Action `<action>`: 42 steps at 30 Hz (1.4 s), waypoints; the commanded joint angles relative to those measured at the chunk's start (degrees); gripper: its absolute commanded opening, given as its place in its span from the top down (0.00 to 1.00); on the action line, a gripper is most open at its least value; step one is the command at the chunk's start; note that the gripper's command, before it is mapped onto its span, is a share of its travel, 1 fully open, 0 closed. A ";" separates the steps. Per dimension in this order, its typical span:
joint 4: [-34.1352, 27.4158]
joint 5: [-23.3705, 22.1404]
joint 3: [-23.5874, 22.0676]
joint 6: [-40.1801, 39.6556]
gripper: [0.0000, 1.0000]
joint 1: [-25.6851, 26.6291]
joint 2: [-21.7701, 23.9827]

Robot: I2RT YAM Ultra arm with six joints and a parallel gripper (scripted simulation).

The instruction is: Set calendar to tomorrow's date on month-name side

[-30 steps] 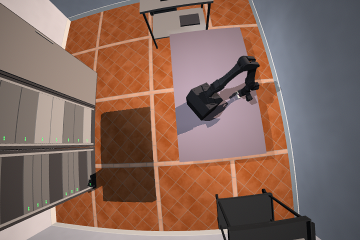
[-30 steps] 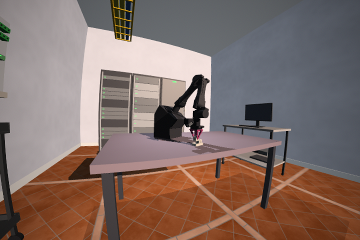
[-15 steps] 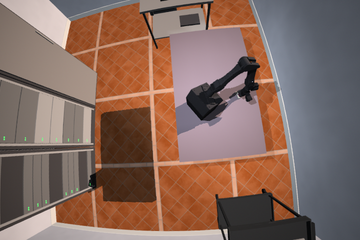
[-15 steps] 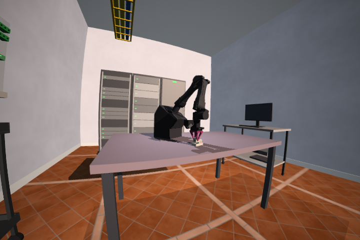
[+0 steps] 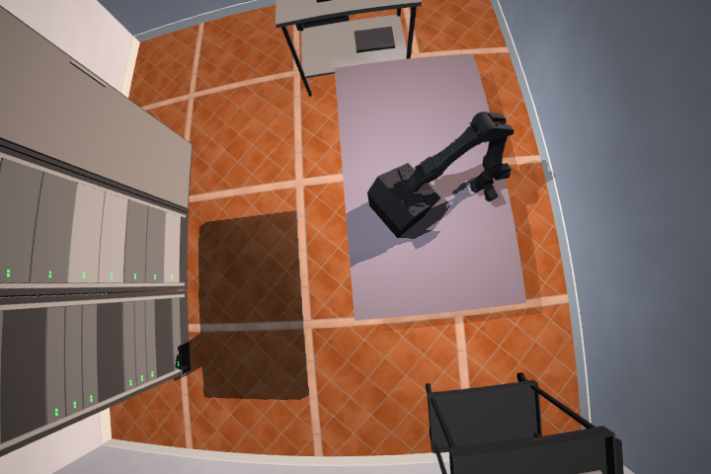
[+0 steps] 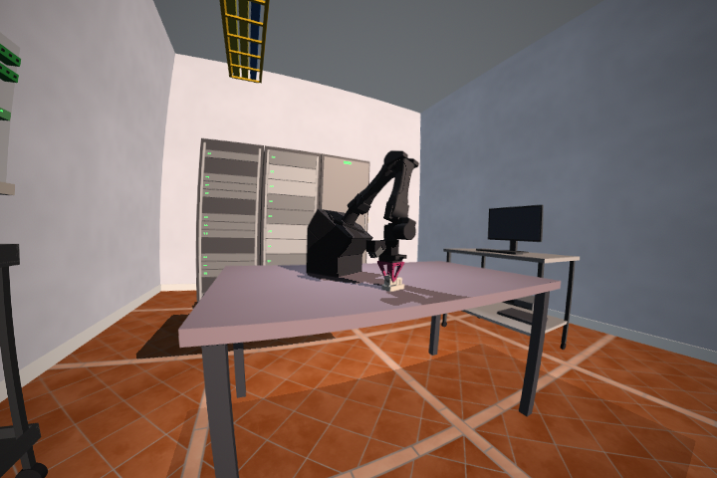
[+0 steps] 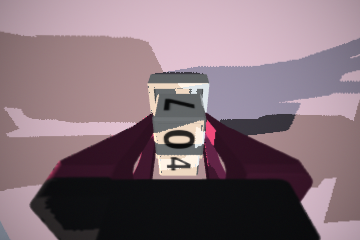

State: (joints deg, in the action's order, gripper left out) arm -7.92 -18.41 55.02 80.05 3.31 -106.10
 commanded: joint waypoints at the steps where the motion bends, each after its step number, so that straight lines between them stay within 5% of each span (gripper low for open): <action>1: -0.29 0.84 0.57 0.30 0.73 -0.01 -1.09; 42: -0.88 0.83 1.55 0.13 0.73 0.00 -1.14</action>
State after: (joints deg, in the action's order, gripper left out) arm -7.90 -18.39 55.02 80.05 3.31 -106.10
